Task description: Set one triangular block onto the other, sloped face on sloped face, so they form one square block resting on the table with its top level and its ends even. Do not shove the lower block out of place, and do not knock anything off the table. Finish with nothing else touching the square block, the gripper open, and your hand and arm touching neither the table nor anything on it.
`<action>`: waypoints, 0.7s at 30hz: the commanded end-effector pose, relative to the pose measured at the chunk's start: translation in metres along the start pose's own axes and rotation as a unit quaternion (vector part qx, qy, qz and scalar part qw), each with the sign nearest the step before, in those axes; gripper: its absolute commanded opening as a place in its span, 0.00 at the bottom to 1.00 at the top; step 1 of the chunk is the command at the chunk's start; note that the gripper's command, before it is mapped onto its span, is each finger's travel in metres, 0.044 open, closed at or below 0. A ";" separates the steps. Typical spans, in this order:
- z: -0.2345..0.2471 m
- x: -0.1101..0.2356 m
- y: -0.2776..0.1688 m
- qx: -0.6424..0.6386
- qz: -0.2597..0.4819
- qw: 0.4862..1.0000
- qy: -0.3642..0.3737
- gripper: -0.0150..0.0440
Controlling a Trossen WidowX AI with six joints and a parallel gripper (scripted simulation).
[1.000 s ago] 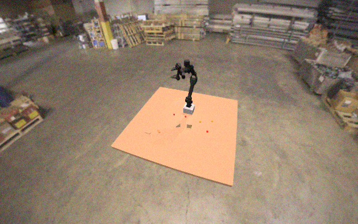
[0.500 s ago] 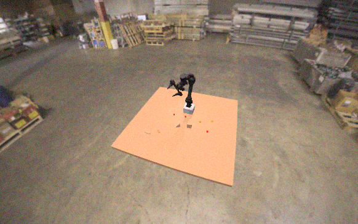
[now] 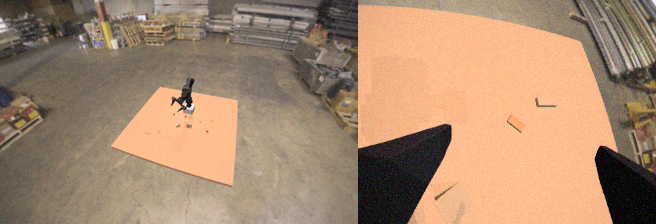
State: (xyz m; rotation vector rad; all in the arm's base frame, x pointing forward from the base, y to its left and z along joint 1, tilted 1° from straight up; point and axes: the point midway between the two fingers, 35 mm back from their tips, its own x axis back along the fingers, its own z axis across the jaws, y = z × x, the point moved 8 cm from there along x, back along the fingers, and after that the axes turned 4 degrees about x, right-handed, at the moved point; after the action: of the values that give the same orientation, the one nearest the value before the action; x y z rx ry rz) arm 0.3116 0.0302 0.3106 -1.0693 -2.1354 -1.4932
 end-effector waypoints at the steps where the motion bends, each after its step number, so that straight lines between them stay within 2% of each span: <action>1: 0.043 -0.033 -0.036 -0.122 0.068 0.990 0.010 1.00; 8: 0.083 -0.057 -0.087 -0.263 0.138 0.955 -0.017 1.00; 16: 0.115 -0.072 -0.150 -0.402 0.193 0.891 -0.085 1.00; 21: 0.116 -0.073 -0.153 -0.408 0.195 0.888 -0.089 1.00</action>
State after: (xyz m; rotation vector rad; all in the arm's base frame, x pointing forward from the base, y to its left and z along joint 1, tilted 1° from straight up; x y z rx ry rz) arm 0.2713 0.0789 0.1292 -1.7636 -1.2713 -2.1408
